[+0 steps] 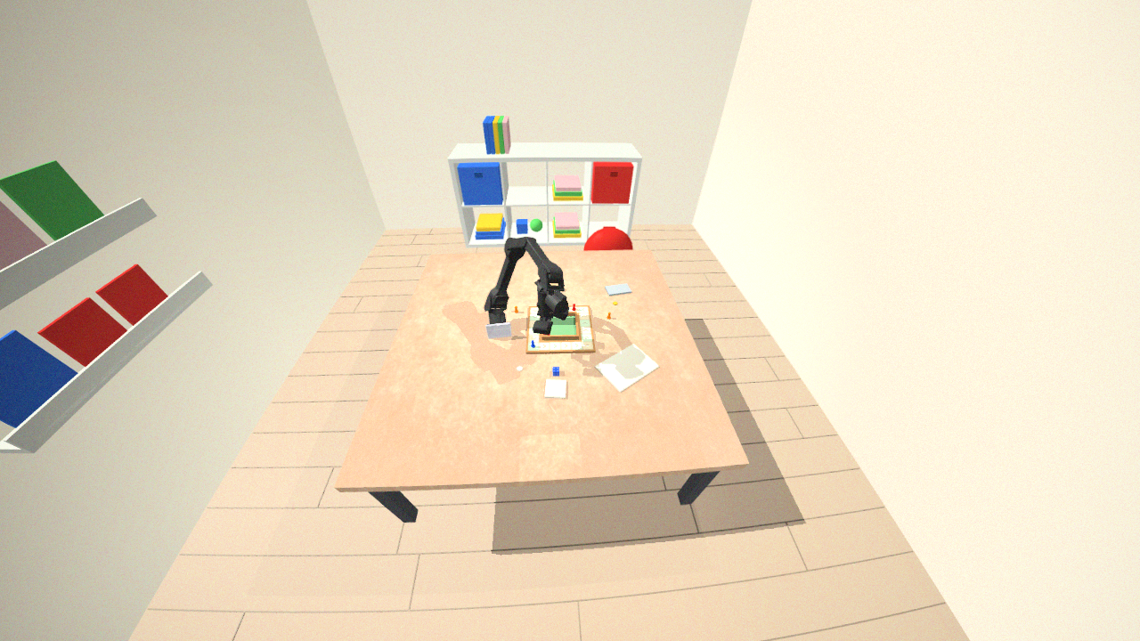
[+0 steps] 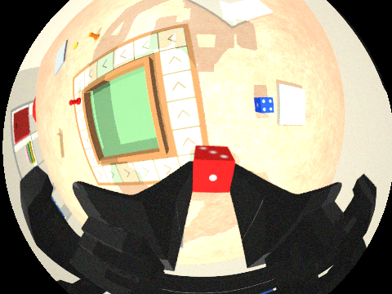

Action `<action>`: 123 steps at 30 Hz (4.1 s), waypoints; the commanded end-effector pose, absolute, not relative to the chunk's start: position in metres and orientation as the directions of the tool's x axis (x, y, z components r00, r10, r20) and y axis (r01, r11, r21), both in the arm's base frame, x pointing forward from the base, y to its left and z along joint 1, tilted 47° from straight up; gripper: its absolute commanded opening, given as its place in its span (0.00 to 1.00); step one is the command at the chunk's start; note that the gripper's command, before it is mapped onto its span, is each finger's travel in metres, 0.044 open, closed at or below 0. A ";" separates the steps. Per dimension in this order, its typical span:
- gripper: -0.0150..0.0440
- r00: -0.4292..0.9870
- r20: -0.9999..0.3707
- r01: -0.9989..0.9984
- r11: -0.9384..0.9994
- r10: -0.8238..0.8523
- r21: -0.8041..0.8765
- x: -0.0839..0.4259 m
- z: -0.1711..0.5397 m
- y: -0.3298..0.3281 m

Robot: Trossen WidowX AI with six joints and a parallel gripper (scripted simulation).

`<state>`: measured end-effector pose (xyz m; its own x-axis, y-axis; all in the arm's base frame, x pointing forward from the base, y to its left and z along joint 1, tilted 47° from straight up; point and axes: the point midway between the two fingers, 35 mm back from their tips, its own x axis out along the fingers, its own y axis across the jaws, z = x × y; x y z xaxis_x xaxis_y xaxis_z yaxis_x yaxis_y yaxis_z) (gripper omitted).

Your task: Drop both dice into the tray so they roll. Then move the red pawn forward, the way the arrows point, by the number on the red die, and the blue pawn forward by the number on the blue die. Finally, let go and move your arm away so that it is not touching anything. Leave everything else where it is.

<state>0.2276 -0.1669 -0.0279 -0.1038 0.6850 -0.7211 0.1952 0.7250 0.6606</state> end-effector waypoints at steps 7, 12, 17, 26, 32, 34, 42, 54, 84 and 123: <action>0.25 -0.098 -0.720 0.443 0.678 0.687 0.587 0.243 -0.015 -0.144; 0.25 -0.097 -0.719 0.562 0.634 0.688 0.531 0.250 -0.008 -0.132; 0.25 -0.097 -0.718 0.671 0.578 0.690 0.465 0.257 -0.001 -0.119; 0.25 -0.097 -0.713 0.832 0.450 0.694 0.325 0.267 0.012 -0.095; 0.25 -0.097 -0.709 0.911 0.350 0.699 0.219 0.272 0.020 -0.079; 0.25 -0.098 -0.707 0.932 0.314 0.700 0.182 0.274 0.022 -0.074; 0.25 -0.101 -0.699 0.986 0.167 0.708 0.027 0.278 0.033 -0.051; 0.25 -0.124 -0.724 0.992 0.099 0.678 -0.077 0.278 0.038 -0.037; 0.25 -0.059 -0.997 0.995 0.083 -0.051 -0.063 0.279 0.054 -0.035; 1.00 -0.171 -0.897 0.983 0.136 0.408 -0.125 0.277 0.063 -0.053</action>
<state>0.2814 -0.0529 0.0790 -0.1345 0.2137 -0.9676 0.9849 0.1362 -0.1068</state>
